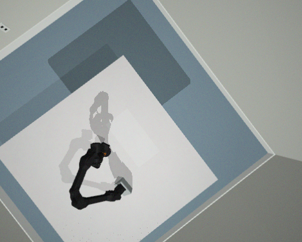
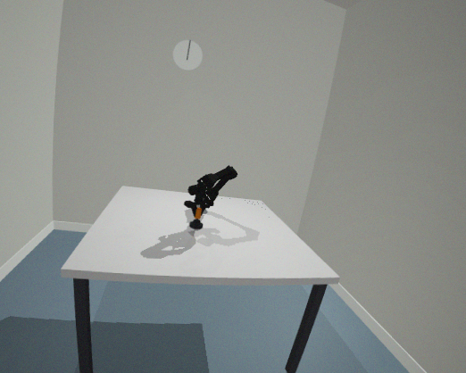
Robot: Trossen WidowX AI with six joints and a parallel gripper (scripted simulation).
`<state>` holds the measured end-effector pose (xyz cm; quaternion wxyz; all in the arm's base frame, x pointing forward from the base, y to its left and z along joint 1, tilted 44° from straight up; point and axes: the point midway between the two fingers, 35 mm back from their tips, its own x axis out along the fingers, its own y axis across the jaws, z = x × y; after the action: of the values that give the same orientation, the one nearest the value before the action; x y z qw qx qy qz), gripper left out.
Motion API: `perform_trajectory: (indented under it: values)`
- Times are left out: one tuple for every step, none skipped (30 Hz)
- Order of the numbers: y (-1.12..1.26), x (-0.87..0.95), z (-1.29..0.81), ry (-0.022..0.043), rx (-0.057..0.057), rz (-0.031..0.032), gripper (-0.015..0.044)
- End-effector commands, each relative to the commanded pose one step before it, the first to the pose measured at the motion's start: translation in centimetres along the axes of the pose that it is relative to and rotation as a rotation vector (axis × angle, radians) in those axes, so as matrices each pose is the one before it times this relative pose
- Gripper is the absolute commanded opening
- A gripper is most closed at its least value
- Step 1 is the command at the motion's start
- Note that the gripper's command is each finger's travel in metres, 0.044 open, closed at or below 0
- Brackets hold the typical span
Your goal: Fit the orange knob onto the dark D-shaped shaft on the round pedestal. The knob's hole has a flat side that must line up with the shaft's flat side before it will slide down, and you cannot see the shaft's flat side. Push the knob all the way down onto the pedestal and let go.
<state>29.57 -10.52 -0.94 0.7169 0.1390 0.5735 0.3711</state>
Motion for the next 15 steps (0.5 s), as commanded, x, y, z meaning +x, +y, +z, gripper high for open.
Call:
perform_trajectory:
  values:
    - [-0.253, 0.076, 0.138, -0.00227, -0.0070, -0.00444, 0.0000]
    - [0.030, 0.056, -0.012, -0.00001, 0.0000, 0.00003, 0.0000]
    - [-0.001, 0.028, 0.001, -0.00001, 0.0000, 0.00001, 0.0000]
    - [-0.013, 0.041, 0.008, -0.00001, 0.0000, 0.00000, 0.0000]
    - [0.000, -0.057, 0.000, 0.00001, 0.0000, -0.00002, 0.0000]
    - [0.000, 0.000, 0.000, 0.00000, 0.0000, 0.00000, 0.0000]
    - [0.031, 0.000, -0.020, 0.00001, 0.0000, 0.00001, 0.0000]
    - [0.028, 0.000, -0.013, 0.00001, 0.0000, 0.00001, 0.0000]
    - [0.000, 0.000, 0.000, 0.00000, 0.0000, 0.00000, 0.0000]
    - [0.000, 0.000, 0.000, 0.00000, 0.0000, 0.00000, 0.0000]
    - [0.000, 0.000, 0.000, 0.00000, 0.0000, 0.00000, 0.0000]
    - [0.000, 0.000, 0.000, 0.00000, 0.0000, 0.00000, 0.0000]
    - [0.012, -0.108, -0.006, 0.00003, 0.0000, -0.00002, 0.0000]
    - [0.039, -0.155, -0.017, 0.00005, 0.0000, -0.00002, 0.0000]
    - [0.026, -0.047, -0.011, 0.00002, 0.0000, 0.00000, 0.0000]
